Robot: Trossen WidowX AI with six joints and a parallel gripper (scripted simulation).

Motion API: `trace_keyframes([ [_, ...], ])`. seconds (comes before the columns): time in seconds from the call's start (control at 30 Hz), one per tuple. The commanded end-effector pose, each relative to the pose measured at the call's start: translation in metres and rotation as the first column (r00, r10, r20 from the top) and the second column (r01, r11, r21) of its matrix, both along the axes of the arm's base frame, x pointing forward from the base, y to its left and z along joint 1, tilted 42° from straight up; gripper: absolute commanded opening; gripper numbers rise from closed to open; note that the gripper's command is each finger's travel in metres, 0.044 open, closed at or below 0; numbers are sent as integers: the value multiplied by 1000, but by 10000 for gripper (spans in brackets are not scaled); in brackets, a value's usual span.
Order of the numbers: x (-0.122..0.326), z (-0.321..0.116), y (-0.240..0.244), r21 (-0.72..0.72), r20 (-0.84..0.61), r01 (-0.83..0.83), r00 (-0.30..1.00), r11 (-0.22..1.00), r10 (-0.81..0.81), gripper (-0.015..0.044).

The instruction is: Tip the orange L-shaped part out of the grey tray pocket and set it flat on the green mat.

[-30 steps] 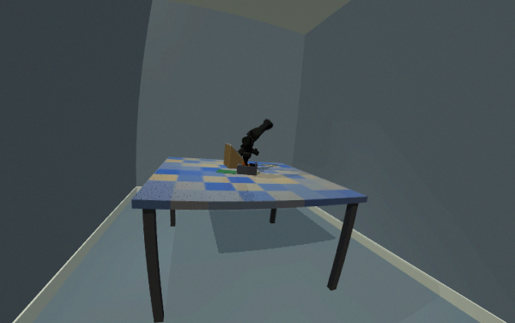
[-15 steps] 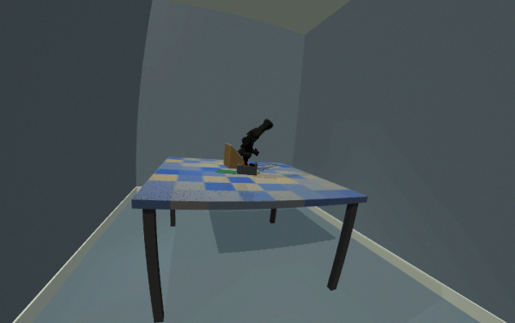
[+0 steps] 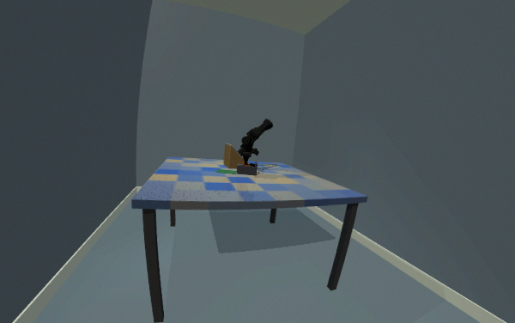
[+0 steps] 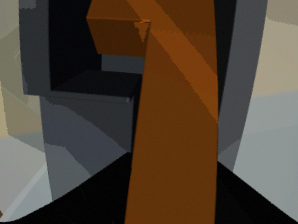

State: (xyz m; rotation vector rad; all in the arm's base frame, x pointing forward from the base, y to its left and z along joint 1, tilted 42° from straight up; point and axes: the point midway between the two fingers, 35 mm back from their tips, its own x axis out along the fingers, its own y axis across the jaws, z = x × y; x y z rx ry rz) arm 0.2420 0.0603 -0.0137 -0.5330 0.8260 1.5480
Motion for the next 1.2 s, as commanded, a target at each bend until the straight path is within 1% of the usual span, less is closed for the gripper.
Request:
trace_keyframes([
  [0.0, 1, 4, -3, -1, 3, -2, 1000, 1000, 2, 0],
  [1.17, 10, 45, -40, -1, 0, 0, 1000, 1000, 0, 0],
])
